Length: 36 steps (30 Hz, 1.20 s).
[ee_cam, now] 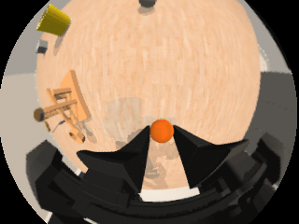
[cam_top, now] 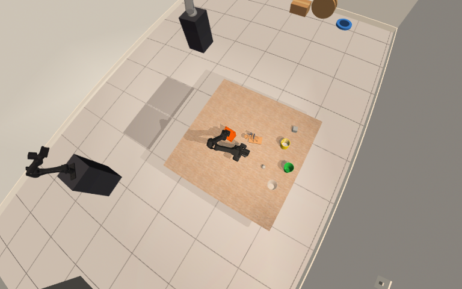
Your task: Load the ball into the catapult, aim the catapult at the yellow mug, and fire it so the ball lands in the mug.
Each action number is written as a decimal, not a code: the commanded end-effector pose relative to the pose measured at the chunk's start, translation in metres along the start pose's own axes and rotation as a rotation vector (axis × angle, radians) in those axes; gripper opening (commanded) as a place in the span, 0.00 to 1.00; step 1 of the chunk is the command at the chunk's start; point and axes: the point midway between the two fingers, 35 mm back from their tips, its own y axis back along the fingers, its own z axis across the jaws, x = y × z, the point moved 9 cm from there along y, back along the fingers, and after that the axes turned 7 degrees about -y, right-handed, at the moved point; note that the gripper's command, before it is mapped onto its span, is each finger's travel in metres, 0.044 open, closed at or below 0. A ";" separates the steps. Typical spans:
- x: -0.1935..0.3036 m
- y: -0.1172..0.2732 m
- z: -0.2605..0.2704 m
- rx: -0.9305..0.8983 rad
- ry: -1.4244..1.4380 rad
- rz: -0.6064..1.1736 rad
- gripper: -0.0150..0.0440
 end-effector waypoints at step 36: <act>-0.001 0.062 0.119 -0.009 0.171 0.150 0.25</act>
